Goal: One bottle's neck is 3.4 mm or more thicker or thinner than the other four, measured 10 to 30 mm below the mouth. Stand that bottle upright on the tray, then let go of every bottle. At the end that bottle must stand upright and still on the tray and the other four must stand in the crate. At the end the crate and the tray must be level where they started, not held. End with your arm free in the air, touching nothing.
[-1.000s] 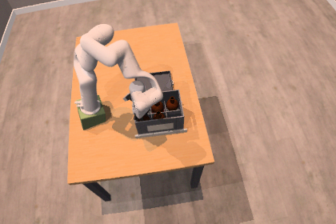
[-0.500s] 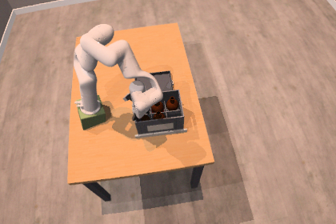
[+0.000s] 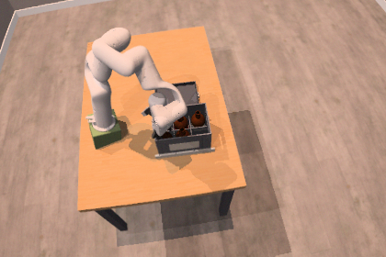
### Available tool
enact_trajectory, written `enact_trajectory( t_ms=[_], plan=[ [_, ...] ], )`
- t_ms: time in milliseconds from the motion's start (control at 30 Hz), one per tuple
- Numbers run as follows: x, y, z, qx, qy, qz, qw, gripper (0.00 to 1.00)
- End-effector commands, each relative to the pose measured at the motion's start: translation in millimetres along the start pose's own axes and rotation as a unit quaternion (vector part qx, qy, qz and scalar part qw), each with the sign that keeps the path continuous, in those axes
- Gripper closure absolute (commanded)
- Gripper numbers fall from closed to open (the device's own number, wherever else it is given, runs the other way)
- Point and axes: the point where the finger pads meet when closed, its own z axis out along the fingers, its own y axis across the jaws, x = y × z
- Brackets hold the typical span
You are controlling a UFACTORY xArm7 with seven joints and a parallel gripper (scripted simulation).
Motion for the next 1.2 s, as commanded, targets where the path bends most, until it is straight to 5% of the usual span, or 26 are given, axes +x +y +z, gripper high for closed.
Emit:
enact_trajectory(
  t_ms=[0, 600, 1167],
  plan=[
    [-1, 0, -1, 0.000, -0.001, 0.000, 1.000, 0.35],
    [-1, 0, -5, 0.000, -0.001, 0.000, 1.000, 0.35],
    [-1, 0, -46, 0.000, -0.001, 0.000, 1.000, 0.35]
  ],
)
